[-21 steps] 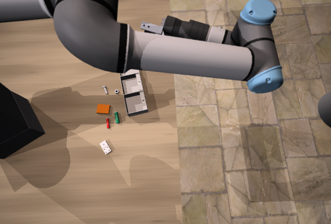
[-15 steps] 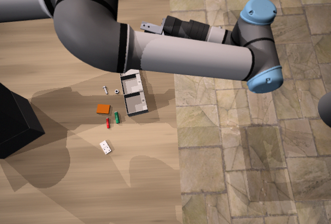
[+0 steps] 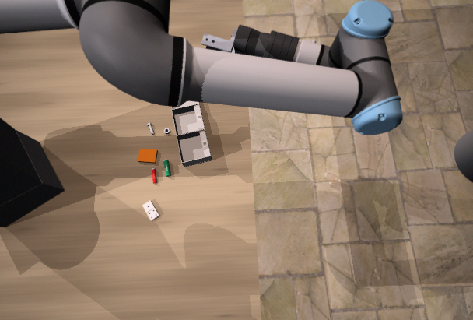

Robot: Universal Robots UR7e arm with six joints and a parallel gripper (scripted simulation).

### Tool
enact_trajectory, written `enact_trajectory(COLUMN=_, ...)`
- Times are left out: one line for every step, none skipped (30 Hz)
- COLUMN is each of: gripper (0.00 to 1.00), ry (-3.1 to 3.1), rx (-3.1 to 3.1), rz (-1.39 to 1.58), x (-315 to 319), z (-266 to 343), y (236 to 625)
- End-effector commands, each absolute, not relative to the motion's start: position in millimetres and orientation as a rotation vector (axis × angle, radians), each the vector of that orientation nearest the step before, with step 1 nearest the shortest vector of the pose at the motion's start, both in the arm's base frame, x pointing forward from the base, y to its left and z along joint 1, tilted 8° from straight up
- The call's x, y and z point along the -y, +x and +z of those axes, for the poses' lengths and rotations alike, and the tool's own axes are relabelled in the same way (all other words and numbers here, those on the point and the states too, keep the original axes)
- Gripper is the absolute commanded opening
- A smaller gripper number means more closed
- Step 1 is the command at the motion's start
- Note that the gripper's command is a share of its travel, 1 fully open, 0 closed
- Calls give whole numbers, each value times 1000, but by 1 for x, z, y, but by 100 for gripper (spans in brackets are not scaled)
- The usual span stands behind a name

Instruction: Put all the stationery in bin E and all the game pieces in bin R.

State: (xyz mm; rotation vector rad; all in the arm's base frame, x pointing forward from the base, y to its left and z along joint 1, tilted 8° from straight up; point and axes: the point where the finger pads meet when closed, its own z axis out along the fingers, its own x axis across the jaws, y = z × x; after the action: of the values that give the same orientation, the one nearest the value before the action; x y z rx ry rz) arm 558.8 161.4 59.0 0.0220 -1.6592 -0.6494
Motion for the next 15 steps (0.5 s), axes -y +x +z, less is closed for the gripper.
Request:
enact_trajectory(gripper=31, ry=22, rx=1658, rz=-649, x=-164, z=27, y=563)
enact_trajectory(gripper=31, ry=22, rx=1658, rz=-649, x=-164, z=19, y=564)
enact_trajectory(gripper=31, ry=22, rx=1658, rz=-649, x=-165, z=11, y=565)
enact_trajectory(gripper=31, ry=22, rx=1658, rz=-649, x=-165, z=2, y=566)
enact_trajectory(gripper=31, ry=22, rx=1658, rz=-649, x=-166, z=-6, y=567)
enact_trajectory(gripper=31, ry=24, rx=1667, rz=-650, x=-166, z=-9, y=569)
enact_trajectory(gripper=31, ry=29, rx=1684, rz=-650, x=-167, z=-7, y=572)
enact_trajectory(gripper=31, ry=21, rx=1656, rz=-649, x=-168, z=-32, y=570)
enact_trajectory(gripper=31, ry=21, rx=1656, rz=-649, x=-168, z=-40, y=571)
enact_trajectory(gripper=31, ry=21, rx=1656, rz=-649, x=-169, z=-42, y=571)
enact_trajectory(gripper=31, ry=21, rx=1656, rz=-649, x=-169, z=-42, y=571)
enact_trajectory(gripper=31, ry=21, rx=1656, rz=-649, x=-169, z=-42, y=571)
enact_trajectory(gripper=31, ry=21, rx=1656, rz=-649, x=-169, z=-42, y=571)
enact_trajectory(gripper=31, ry=-26, rx=1685, rz=-647, x=-163, z=-42, y=566)
enact_trajectory(gripper=31, ry=-44, rx=1729, rz=-619, x=-157, z=-47, y=570)
